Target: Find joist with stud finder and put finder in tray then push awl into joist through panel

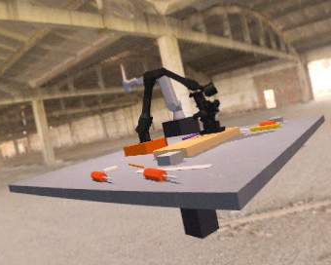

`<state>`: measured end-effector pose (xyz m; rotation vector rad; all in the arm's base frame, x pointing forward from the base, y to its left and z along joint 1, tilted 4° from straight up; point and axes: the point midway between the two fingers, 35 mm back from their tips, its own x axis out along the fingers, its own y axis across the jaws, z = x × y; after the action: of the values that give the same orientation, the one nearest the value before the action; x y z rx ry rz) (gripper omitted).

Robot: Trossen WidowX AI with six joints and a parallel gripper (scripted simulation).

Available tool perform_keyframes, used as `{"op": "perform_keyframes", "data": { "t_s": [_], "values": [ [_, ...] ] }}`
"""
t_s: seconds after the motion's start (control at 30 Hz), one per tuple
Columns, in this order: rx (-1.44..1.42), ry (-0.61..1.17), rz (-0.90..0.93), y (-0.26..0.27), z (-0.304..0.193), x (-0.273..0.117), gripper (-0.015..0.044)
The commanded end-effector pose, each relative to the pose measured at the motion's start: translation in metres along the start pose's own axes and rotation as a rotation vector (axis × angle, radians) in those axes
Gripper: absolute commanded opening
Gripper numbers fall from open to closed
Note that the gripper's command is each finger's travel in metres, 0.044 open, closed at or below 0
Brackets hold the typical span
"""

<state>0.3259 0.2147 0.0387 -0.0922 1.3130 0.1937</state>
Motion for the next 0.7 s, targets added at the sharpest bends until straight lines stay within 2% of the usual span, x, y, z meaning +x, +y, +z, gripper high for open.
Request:
{"op": "perform_keyframes", "data": {
  "t_s": [0.0, 0.67],
  "values": [
    [-0.003, 0.001, 0.008, 0.009, 0.000, 0.000, 0.0000],
    [-0.002, 0.001, 0.011, 0.041, 0.000, -0.001, 0.0000]
  ]
}}
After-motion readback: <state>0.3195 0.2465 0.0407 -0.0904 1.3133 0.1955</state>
